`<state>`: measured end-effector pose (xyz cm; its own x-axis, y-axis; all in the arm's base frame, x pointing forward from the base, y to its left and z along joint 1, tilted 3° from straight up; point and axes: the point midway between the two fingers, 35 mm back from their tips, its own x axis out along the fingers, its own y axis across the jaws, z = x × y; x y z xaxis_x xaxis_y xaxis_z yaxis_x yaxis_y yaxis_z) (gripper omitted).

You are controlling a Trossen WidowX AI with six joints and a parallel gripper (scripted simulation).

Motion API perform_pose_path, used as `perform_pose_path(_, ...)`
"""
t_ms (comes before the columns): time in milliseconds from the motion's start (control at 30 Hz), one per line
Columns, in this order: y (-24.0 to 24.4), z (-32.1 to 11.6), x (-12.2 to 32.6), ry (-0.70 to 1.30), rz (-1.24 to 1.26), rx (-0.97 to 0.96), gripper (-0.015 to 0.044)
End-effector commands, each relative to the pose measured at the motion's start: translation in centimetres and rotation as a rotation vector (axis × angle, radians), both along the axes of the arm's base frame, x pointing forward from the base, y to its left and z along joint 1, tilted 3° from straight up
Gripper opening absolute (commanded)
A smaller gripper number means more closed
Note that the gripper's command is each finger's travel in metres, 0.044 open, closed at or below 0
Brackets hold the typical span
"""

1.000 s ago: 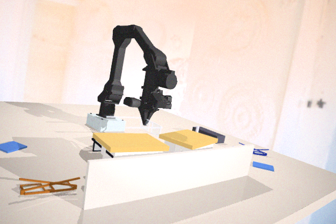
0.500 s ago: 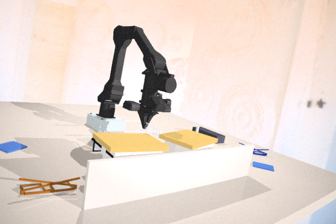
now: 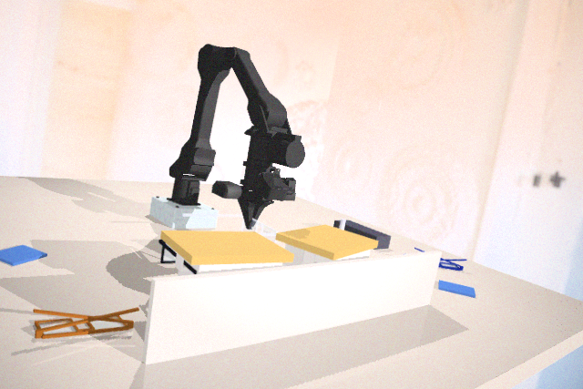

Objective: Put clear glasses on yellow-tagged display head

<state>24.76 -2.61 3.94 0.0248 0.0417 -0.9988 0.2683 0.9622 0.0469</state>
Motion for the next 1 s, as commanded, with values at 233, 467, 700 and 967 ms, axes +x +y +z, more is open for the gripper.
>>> perform_pose_path(233,0.1,-1.3,-0.3,0.014,-0.003,0.0,0.0)
perform_pose_path(467,0.1,-1.9,-0.4,0.014,-0.003,0.0,0.0)
perform_pose_path(700,0.1,-2.5,-0.5,0.014,-0.003,0.0,0.0)
perform_pose_path(967,0.2,-3.1,-0.6,0.014,-0.003,0.0,0.0)
